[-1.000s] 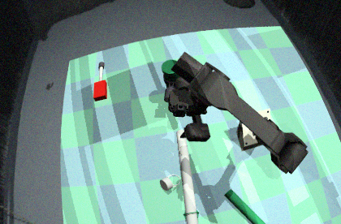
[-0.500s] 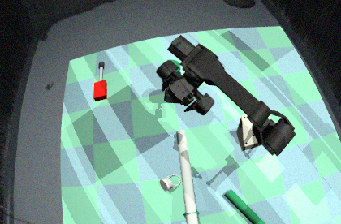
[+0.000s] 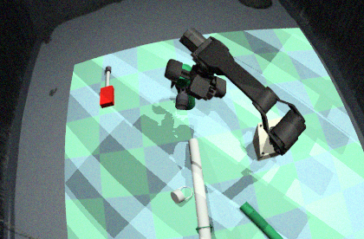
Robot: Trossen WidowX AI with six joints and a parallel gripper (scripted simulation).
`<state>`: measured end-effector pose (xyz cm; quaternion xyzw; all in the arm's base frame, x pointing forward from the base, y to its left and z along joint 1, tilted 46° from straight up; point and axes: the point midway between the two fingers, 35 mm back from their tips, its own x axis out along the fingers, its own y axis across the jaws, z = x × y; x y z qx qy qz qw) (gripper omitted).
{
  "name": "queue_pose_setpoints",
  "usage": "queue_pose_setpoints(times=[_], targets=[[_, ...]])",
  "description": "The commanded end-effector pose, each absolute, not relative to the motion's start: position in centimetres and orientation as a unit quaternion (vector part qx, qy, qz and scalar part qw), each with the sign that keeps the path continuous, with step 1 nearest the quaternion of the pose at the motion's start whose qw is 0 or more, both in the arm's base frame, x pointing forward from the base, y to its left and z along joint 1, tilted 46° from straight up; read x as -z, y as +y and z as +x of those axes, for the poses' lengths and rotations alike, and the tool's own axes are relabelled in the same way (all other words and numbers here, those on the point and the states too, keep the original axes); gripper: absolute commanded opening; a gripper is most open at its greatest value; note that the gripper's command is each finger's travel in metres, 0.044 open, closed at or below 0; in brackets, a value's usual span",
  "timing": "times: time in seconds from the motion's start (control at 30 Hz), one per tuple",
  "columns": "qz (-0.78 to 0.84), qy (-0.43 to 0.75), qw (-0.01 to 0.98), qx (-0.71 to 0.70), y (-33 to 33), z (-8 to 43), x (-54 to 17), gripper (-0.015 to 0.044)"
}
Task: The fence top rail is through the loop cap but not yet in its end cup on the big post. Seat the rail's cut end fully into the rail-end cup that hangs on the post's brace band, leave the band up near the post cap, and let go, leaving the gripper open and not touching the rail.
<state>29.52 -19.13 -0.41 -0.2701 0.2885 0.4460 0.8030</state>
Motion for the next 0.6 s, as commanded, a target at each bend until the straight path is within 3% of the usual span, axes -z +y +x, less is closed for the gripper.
queue_pose_setpoints(times=[0.0,0.57], targets=[[-0.278,0.287,0.801,-0.446,-19.0,29.6,0.8,0.0440],[-0.278,0.287,0.801,-0.446,-15.6,29.9,4.4,0.0440]])
